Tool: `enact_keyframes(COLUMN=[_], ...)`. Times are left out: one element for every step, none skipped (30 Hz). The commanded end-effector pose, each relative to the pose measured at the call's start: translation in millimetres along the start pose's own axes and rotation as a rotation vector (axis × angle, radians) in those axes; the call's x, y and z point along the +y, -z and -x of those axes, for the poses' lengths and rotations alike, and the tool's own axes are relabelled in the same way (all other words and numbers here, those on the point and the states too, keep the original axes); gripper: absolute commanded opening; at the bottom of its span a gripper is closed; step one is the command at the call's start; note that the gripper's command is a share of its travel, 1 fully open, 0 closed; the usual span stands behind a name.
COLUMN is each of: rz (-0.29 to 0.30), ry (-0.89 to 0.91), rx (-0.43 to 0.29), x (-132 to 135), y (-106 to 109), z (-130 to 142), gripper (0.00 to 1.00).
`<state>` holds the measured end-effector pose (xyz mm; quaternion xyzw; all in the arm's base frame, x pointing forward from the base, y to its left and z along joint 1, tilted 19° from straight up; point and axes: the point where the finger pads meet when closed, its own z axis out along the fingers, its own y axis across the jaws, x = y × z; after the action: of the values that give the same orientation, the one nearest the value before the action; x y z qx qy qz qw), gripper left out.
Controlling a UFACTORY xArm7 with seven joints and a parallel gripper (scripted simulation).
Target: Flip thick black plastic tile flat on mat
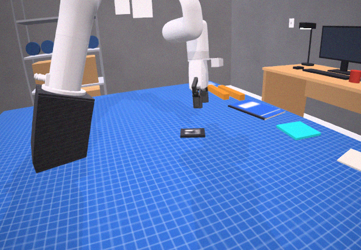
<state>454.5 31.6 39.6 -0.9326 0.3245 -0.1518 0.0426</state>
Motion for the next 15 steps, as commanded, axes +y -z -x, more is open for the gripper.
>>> enact_keyframes(rz=[-0.005,-0.005,-0.005,-0.005,-0.005,-0.005,-0.005,-0.005,-0.005,-0.005,-0.005,-0.005,-0.005,-0.009,-0.017], ry=[0.002,0.002,0.002,0.002,0.002,0.002,0.002,0.002,0.002,0.002,0.002,0.002,0.002,0.048,0.092], rx=[-0.006,-0.006,-0.006,-0.006,-0.006,-0.006,-0.006,-0.006,-0.006,-0.006,-0.006,-0.006,-0.006,-0.017,-0.028], x=[0,0,0,0,0,0,0,0,0,0,0,0,0,15,28], y=[0,0,0,0,0,0,0,0,0,0,0,0,0,-5,-10], z=[-1,-1,-1,-1,-1,-1,-1,-1,-1,-1,-1,-1,-1,-1,0], gripper=[1.0,1.0,1.0,1.0,1.0,1.0,1.0,1.0,1.0,1.0,1.0,1.0,1.0,1.0,1.0])
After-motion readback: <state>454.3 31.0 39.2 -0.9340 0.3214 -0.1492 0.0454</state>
